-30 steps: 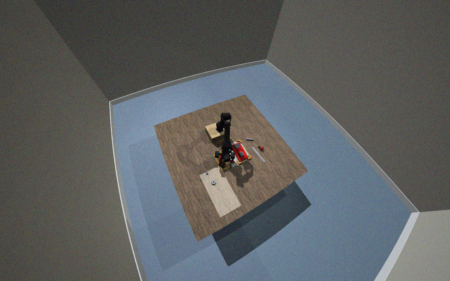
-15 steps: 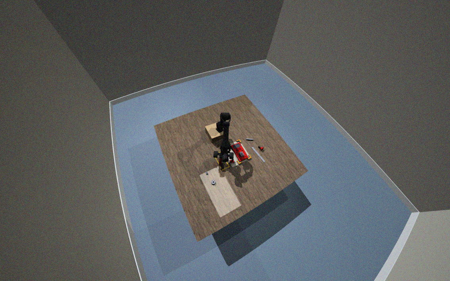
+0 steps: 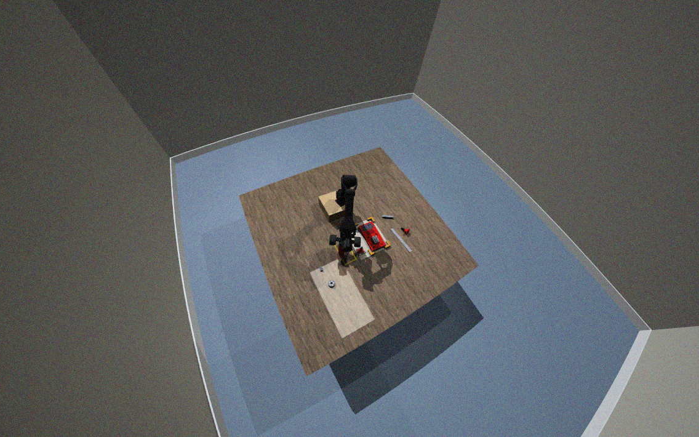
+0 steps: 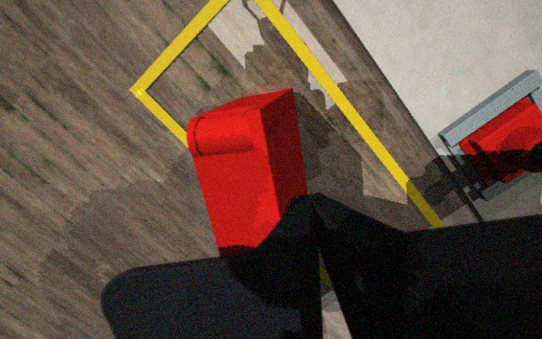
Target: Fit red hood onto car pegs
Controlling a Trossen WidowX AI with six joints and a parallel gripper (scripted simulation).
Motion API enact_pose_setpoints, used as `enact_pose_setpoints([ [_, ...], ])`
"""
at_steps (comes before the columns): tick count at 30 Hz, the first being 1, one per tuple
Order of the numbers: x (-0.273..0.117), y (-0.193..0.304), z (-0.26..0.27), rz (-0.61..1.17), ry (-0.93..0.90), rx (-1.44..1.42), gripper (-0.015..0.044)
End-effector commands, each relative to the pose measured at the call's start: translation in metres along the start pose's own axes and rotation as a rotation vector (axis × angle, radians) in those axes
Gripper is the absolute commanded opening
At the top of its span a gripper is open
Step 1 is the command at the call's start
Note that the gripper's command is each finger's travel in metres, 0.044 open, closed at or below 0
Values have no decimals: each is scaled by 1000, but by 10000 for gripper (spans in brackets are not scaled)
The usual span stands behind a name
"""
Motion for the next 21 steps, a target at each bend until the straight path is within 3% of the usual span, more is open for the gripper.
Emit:
enact_pose_setpoints([
  [1, 1, -1, 5, -1, -6, -2, 0],
  [21, 1, -4, 22, -2, -11, -1, 0],
])
Point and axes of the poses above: the point midway between the two fingers, 35 mm back from their tips, its own x axis out along the fingers, its own z axis across the jaws, y = z × x, the point moved 3 cm from there along -x, back along the fingers, and after that the axes turned 6 degrees about -x, right-handed, at the moved point
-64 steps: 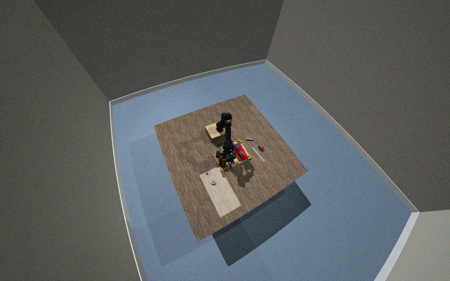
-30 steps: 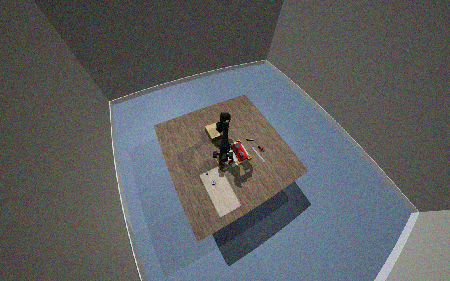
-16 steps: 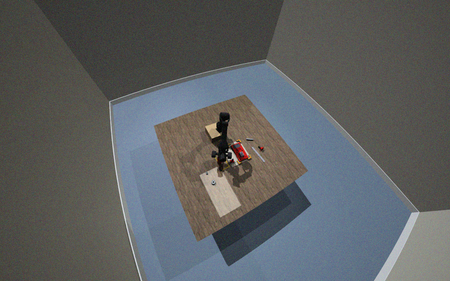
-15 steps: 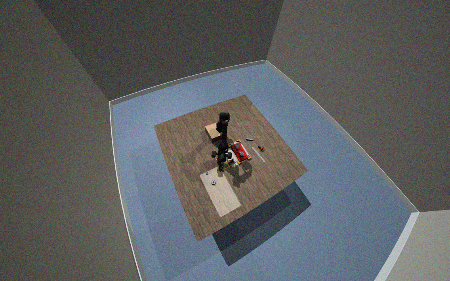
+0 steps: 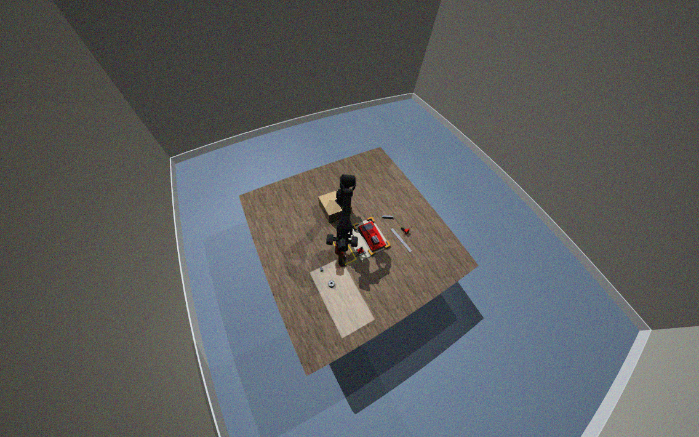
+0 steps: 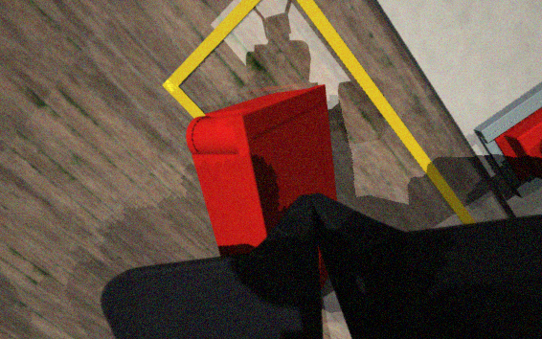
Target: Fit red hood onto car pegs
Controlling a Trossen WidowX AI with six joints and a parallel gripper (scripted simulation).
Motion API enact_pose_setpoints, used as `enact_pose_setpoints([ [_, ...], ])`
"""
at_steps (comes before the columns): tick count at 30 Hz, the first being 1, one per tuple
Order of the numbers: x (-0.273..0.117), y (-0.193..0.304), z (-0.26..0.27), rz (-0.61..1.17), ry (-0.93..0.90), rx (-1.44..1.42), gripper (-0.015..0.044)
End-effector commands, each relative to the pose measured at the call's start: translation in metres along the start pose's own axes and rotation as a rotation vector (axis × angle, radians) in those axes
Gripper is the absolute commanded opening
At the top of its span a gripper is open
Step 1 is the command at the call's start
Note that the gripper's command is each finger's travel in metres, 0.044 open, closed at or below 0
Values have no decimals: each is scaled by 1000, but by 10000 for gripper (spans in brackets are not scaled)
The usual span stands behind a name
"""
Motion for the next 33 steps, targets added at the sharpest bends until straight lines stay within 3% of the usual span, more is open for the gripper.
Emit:
enact_pose_setpoints([
  [1, 1, -1, 5, -1, -6, -3, 0],
  [5, -19, 1, 4, -1, -3, -4, 0],
  [11, -78, 1, 2, -1, 7, -7, 0],
  [33, -75, 1, 3, 7, 1, -3, 0],
])
Point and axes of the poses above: the point midway between the two fingers, 35 mm back from their tips, its own x axis out along the fingers, its own z axis across the jaws, y = z × x, the point moved 3 cm from there along -x, back along the fingers, and after that the axes turned 6 degrees about -x, right-handed, at the moved point
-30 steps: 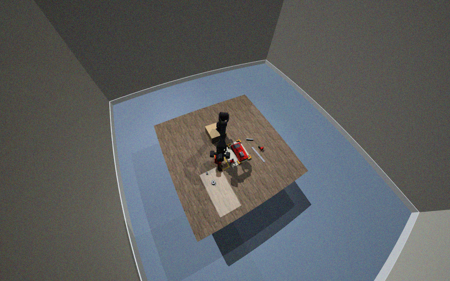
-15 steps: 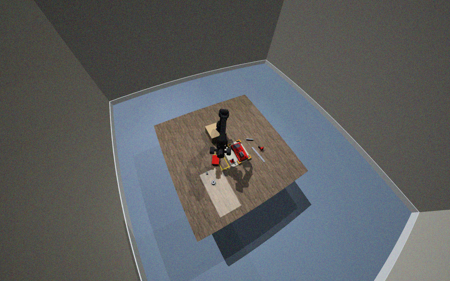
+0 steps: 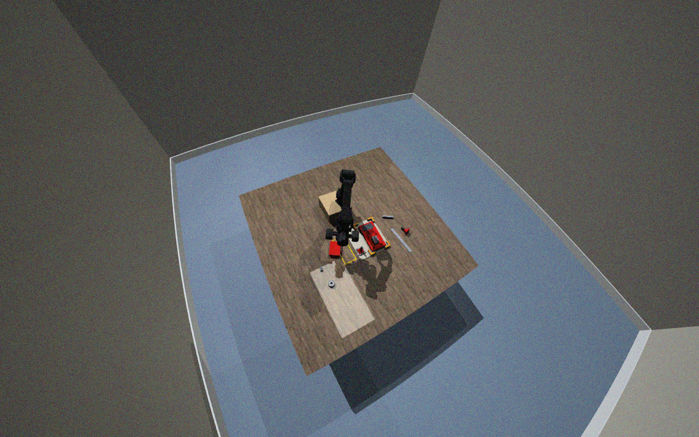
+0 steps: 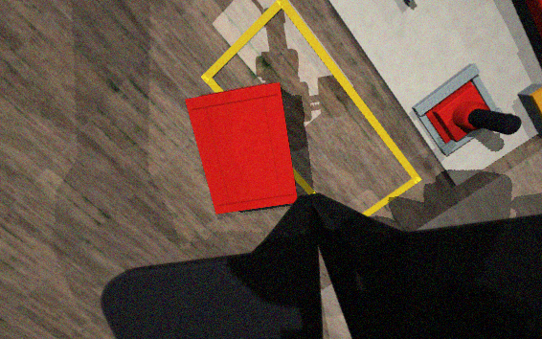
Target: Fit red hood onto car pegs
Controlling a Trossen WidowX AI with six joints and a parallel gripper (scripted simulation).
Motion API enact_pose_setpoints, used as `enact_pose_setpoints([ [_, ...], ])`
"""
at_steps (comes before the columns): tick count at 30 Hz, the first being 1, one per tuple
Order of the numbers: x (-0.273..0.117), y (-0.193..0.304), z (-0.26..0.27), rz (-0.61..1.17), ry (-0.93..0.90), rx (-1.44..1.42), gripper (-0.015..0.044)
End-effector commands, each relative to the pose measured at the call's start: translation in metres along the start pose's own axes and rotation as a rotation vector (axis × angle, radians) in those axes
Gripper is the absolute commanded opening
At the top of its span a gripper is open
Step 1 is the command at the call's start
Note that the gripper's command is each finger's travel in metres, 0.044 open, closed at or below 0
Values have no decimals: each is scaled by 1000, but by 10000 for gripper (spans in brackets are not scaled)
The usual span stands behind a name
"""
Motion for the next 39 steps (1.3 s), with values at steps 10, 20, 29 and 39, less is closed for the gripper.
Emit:
enact_pose_setpoints([
  [10, 5, 0, 4, 1, 0, 335, 157],
  [20, 17, 1, 13, -1, 0, 1083, 420],
  [29, 27, 0, 22, -3, -1, 1756, 440],
  [39, 37, -1, 32, -4, -5, 2425, 440],
])
Point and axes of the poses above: the point midway between the two fingers, 35 mm back from their tips, its own x axis out along the fingers, its own z axis across the jaws, y = z × x, the point moved 3 cm from there along -x, back along the fingers, and after that the axes turned 6 degrees about -x, right-handed, at the moved point
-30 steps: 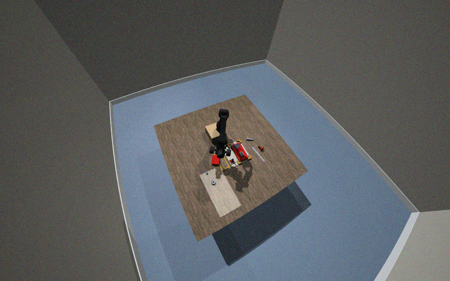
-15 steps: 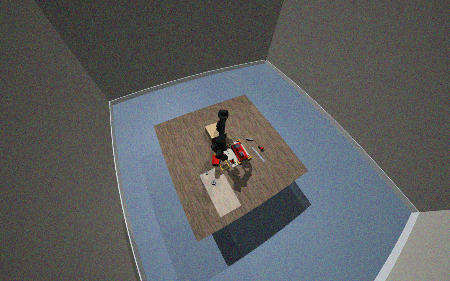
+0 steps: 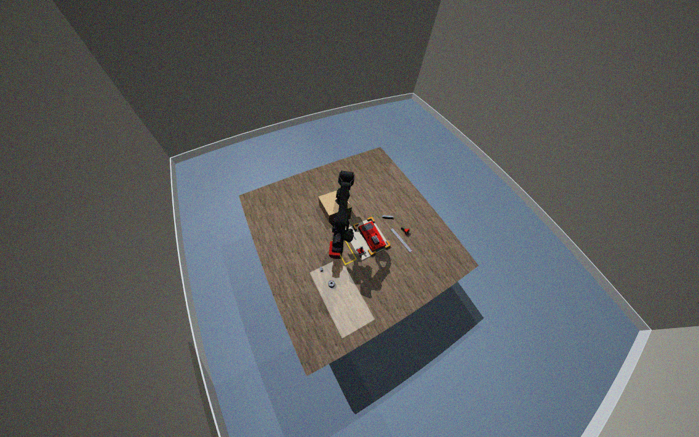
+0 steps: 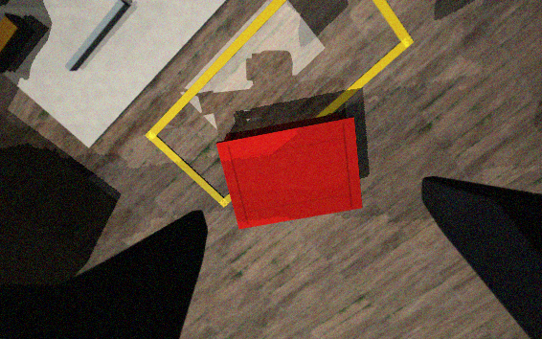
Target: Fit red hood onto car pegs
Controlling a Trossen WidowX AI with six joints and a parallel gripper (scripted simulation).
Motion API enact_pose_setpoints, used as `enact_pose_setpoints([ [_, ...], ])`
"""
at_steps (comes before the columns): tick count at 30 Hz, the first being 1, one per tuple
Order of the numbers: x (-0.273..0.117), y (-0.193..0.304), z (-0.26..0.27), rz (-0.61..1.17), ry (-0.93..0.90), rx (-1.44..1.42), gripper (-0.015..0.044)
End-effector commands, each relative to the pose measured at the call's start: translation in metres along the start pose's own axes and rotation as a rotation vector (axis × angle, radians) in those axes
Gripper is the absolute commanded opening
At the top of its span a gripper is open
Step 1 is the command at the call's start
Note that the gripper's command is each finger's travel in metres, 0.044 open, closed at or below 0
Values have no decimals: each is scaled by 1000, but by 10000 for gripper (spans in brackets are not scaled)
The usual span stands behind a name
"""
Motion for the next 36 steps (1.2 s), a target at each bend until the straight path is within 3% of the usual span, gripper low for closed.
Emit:
enact_pose_setpoints([
  [1, 20, 13, 6, 8, -20, 883, 440],
  [15, 29, 22, 2, 15, -19, 1543, 440],
  [36, 29, 20, 4, 15, -20, 1547, 440],
])
Point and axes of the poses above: the point midway between the two fingers, 35 mm back from their tips, its own x axis out along the fingers, its own z axis across the jaws, y = z × x, the point moved 3 cm from there along -x, back along the fingers, and after that the axes turned 6 degrees about -x, right-handed, at the moved point
